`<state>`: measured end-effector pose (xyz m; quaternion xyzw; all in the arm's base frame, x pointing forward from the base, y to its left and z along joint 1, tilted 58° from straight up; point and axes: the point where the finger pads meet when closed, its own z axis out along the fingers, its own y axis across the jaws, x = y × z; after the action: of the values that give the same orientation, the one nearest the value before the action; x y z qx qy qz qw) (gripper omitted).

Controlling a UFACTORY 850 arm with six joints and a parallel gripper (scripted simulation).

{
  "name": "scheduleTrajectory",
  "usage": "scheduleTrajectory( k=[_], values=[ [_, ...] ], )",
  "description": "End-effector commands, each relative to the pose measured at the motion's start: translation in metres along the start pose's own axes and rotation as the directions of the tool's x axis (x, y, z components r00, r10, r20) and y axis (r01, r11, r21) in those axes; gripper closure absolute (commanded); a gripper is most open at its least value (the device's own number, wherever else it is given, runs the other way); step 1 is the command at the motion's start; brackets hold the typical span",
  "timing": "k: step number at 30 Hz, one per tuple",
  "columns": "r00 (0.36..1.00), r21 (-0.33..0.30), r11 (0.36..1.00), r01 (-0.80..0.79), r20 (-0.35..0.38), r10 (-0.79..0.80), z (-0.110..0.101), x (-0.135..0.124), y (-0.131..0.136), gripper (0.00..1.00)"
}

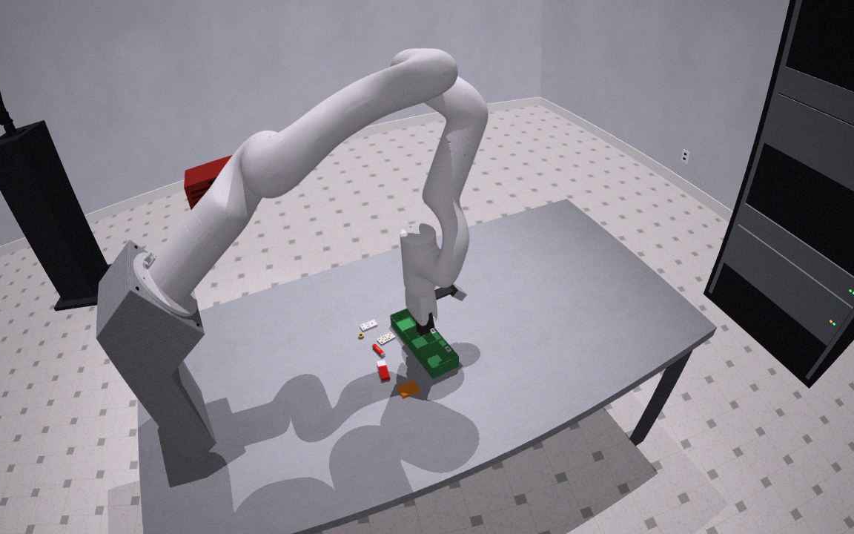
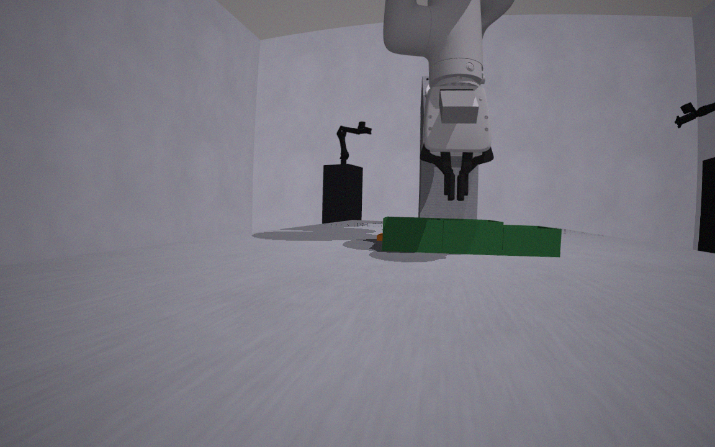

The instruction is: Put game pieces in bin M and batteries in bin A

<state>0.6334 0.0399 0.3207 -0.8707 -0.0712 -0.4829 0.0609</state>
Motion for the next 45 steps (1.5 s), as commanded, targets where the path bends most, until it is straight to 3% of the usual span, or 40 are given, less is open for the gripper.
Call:
scheduleTrajectory(
  k=[1,8,32,45],
  values=[
    [1.000,-0.006,1.000,0.001,-0.003,-0.001,0.000,0.000,-0.018,0.93],
    [1.000,-0.006,1.000,0.001,-0.003,-0.001,0.000,0.000,-0.022,0.93],
    [1.000,-0.006,1.000,0.001,-0.003,-0.001,0.059,0.000,-0.022,0.93],
    [1.000,-0.006,1.000,0.001,-0.003,-0.001,0.059,0.000,-0.022,0.93]
  ],
)
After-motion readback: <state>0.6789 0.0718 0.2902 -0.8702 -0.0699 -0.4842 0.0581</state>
